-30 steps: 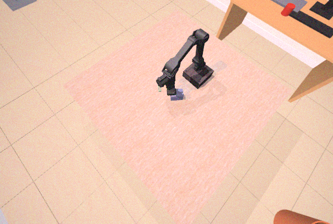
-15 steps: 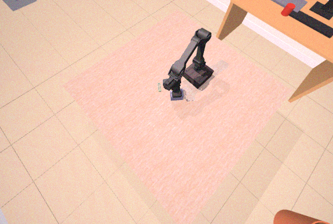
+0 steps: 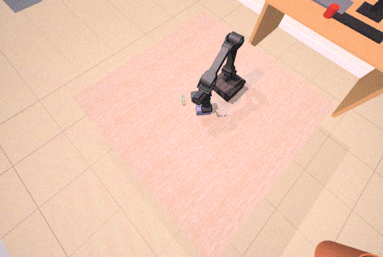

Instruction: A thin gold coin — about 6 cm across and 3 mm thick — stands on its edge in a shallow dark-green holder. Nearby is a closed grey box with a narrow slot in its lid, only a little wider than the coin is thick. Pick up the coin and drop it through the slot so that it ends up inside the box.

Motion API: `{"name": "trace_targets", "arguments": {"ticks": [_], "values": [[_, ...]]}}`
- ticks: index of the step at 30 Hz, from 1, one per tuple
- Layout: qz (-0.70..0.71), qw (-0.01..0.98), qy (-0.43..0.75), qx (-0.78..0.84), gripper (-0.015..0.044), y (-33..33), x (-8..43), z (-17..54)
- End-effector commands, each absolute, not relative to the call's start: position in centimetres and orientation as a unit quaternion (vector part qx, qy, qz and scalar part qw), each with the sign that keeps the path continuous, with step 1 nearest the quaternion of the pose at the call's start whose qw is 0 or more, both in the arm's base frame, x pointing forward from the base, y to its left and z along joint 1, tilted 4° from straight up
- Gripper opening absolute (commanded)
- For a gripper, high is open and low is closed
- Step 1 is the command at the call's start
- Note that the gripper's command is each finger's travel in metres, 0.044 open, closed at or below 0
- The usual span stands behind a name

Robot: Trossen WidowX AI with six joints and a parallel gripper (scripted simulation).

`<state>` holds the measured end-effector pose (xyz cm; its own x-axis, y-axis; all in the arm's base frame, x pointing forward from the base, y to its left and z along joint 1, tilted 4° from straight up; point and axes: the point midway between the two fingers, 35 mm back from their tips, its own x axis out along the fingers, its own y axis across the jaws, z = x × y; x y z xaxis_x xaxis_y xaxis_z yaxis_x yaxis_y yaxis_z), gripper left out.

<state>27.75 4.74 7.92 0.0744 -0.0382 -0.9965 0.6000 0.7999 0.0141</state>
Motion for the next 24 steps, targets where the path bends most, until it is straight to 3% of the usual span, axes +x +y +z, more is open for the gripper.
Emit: {"name": "trace_targets", "arguments": {"ticks": [1,24], "values": [[-0.226,0.7,0.641,0.219,0.0,4.75,27.85,7.99],[-0.23,0.699,0.639,0.223,0.0,4.9,27.55,7.76]]}}
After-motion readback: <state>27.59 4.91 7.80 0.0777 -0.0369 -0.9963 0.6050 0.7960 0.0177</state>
